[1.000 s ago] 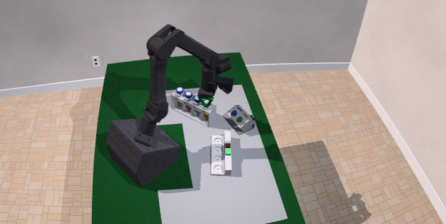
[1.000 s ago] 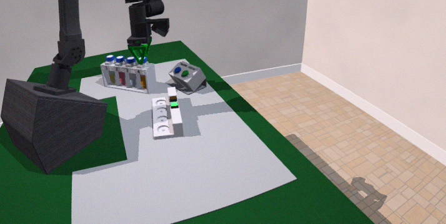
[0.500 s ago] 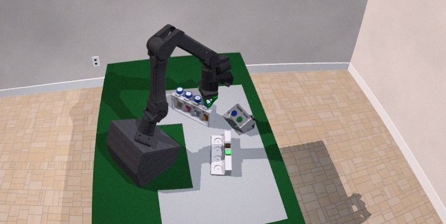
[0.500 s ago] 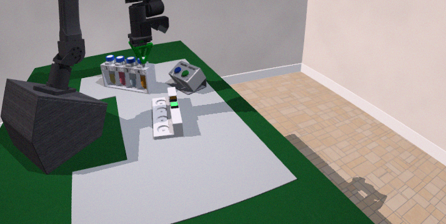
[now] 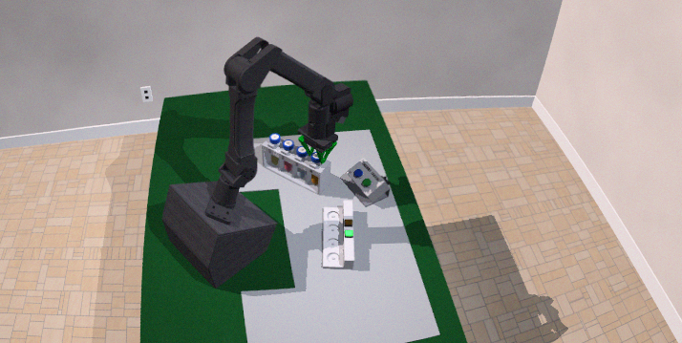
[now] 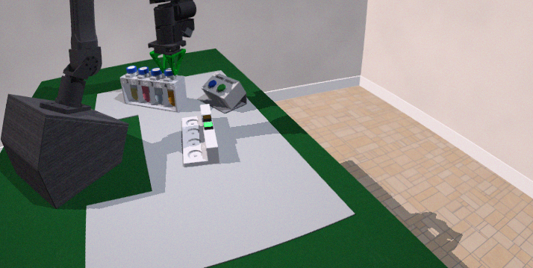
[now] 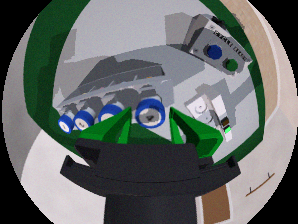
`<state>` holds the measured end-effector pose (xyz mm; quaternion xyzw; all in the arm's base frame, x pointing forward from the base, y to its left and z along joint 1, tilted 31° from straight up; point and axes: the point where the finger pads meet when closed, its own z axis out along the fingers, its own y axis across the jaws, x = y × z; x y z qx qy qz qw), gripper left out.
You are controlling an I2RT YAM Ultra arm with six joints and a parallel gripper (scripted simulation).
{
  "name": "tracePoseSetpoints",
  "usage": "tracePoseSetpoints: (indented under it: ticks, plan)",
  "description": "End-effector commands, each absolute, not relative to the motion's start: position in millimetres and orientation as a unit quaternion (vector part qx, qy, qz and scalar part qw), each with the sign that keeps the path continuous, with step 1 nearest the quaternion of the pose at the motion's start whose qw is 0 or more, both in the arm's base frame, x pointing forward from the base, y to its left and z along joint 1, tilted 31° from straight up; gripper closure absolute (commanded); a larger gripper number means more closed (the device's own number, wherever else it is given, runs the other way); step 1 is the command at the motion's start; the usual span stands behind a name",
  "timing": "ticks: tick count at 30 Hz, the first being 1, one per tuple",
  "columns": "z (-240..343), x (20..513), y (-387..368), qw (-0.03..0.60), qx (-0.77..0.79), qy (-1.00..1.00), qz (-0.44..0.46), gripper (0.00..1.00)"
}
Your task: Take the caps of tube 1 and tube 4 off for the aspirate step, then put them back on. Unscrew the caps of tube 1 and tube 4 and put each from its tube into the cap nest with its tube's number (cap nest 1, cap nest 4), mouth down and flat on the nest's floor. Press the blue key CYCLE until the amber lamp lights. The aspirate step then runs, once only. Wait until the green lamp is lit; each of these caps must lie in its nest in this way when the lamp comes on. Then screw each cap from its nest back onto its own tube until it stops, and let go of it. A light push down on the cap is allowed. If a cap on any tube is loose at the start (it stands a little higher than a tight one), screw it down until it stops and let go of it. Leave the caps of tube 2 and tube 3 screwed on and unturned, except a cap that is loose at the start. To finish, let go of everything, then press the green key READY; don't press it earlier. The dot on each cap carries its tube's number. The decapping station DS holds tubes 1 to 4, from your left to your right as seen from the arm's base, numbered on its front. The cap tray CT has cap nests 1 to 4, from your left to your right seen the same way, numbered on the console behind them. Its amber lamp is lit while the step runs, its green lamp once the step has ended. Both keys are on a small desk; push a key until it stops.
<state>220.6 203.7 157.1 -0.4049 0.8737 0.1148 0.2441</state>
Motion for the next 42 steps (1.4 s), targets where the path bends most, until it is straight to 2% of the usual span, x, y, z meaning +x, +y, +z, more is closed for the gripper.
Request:
tracePoseSetpoints:
  ticks: [1, 7, 8, 22, 38, 42]
  plan:
    - [160.6, 221.0, 203.8, 0.258, -0.481, 0.833, 0.093, 0.51]
    - [160.8, 221.1, 203.9, 0.258, -0.484, 0.831, 0.092, 0.51]
    - [160.8, 221.2, 203.9, 0.258, -0.484, 0.831, 0.092, 1.0]
    - [160.7, 221.2, 203.9, 0.258, -0.484, 0.831, 0.092, 1.0]
    - [160.8, 221.2, 203.9, 0.212, -0.177, 0.945, 0.173, 1.0]
    - [160.8, 221.2, 203.8, 0.212, -0.177, 0.945, 0.173, 1.0]
